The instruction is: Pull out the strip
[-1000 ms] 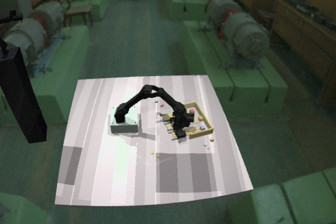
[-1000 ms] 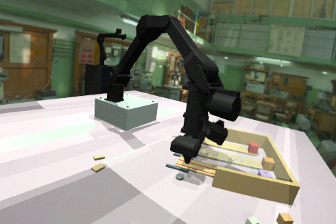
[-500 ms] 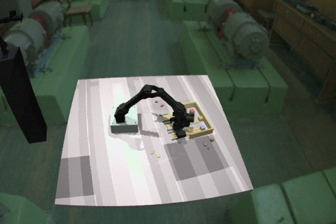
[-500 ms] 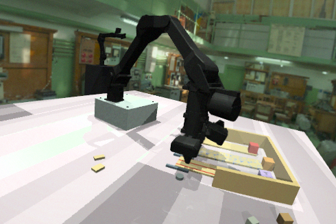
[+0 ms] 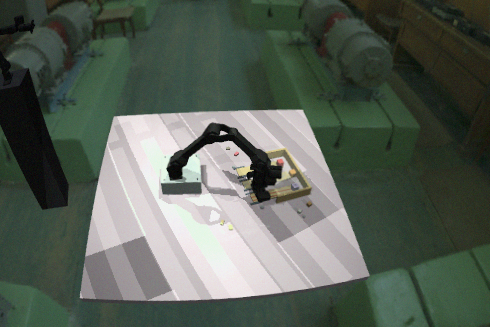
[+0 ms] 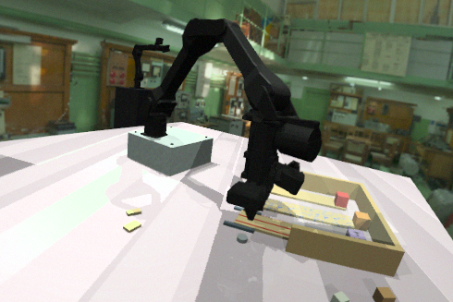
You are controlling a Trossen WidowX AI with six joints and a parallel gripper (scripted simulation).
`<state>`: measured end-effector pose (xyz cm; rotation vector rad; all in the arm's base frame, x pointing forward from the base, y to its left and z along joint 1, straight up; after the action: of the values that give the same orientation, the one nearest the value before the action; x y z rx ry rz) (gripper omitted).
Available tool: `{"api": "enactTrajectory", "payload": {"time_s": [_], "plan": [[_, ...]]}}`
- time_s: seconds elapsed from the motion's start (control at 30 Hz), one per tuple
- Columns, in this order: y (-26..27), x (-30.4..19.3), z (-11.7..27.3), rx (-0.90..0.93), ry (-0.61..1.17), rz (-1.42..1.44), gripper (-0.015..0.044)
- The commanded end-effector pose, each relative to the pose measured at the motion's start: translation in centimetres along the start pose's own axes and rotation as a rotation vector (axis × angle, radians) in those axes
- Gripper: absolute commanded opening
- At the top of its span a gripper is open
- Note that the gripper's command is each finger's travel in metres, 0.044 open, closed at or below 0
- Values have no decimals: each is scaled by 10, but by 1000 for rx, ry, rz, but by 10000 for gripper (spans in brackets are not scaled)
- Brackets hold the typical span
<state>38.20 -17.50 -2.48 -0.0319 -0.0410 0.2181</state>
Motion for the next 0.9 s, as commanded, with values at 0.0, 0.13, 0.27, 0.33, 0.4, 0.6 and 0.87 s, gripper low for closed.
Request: {"api": "enactTrajectory", "payload": {"time_s": [0.0,0.13,0.27,0.33,0.4,0.6,0.87], "plan": [[3,-11,-4,11,14,1,0],[4,-17,-5,11,14,1,0],[6,-23,-5,11,15,1,0],[6,-26,-5,11,15,1,0],[7,-29,-5,11,15,1,0],[8,-38,-5,12,16,1,0],[11,-50,-6,12,17,1,0]]}}
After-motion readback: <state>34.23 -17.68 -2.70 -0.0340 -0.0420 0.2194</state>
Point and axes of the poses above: the point midway between the two fingers, 35 mm back from their tips, its own z axis back along the fingers, its own y axis across the jaws, x = y × z, the point moved 1 cm from there along z, back along the fingers, and after that the axes turned 13 degrees about z, right-handed, at the moved point
